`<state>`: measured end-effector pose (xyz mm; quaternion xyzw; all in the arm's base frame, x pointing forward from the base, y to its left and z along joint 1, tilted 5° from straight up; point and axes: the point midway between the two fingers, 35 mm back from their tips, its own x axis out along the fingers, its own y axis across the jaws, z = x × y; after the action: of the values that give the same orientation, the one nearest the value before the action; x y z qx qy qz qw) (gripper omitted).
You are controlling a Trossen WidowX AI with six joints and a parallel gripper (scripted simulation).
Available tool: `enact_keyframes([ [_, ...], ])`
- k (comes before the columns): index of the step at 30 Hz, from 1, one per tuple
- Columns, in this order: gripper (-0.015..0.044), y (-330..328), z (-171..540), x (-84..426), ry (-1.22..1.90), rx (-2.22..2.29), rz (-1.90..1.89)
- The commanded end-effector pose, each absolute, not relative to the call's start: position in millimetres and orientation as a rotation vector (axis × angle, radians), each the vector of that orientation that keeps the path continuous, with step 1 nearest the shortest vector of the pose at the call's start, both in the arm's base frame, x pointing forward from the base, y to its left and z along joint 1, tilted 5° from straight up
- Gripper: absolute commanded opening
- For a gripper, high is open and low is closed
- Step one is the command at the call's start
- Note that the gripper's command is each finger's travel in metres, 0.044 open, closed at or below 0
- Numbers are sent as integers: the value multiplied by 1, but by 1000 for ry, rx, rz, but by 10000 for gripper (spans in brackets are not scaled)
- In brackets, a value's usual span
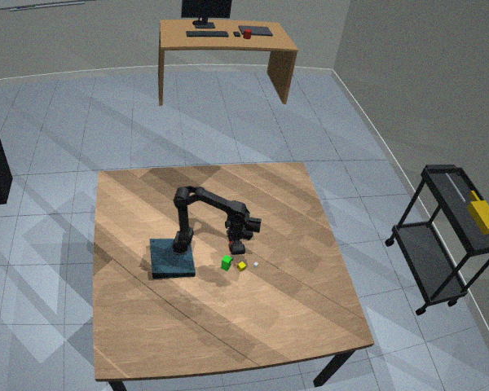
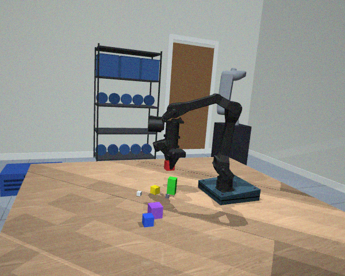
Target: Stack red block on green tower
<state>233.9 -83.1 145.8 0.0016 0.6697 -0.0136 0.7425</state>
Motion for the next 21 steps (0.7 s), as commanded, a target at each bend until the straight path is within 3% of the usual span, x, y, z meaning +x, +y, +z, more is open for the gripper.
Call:
enact_keyframes([
  [1,0,-93,143,221,1472,4,-22],
  [21,0,-106,106,210,1471,3,-24],
])
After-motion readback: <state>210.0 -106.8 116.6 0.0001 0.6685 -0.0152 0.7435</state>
